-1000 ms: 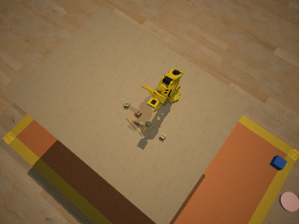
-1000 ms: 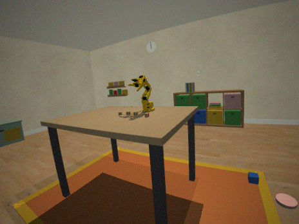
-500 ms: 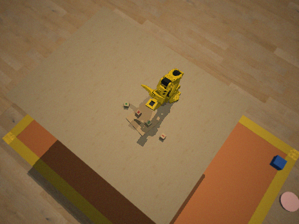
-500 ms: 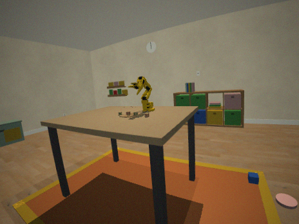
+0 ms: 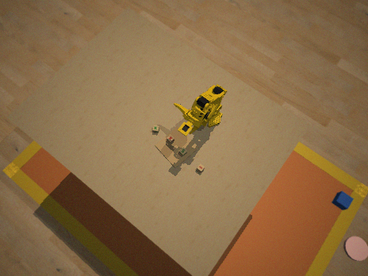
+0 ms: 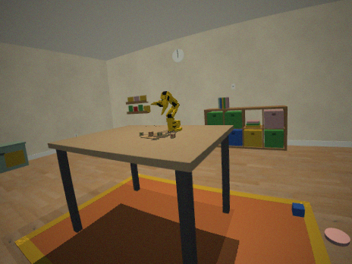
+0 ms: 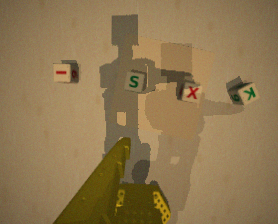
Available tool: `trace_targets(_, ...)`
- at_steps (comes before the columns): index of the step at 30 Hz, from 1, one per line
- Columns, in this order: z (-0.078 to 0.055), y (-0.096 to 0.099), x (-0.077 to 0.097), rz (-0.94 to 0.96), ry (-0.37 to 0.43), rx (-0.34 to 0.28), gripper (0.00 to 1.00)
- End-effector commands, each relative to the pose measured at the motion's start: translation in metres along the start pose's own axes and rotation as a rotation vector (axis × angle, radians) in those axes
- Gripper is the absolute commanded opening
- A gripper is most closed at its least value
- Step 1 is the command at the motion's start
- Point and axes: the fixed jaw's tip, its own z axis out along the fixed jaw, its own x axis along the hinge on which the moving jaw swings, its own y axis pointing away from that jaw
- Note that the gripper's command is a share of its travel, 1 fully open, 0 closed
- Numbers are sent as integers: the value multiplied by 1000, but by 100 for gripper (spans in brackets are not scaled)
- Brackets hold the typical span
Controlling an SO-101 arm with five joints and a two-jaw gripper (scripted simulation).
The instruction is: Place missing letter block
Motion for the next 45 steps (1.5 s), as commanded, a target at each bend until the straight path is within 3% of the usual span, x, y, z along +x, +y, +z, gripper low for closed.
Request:
trace_targets(1, -3, -1, -1, 2, -15, 5, 100)
trace_targets(14, 2, -5, 13, 13, 78, 15, 100)
trace_targets(26, 2, -2, 10, -5, 94, 3, 97)
trace_targets(35, 7, 14, -5, -78, 147, -44, 86)
trace_targets(45, 31, 65, -27, -261, 274, -128, 59)
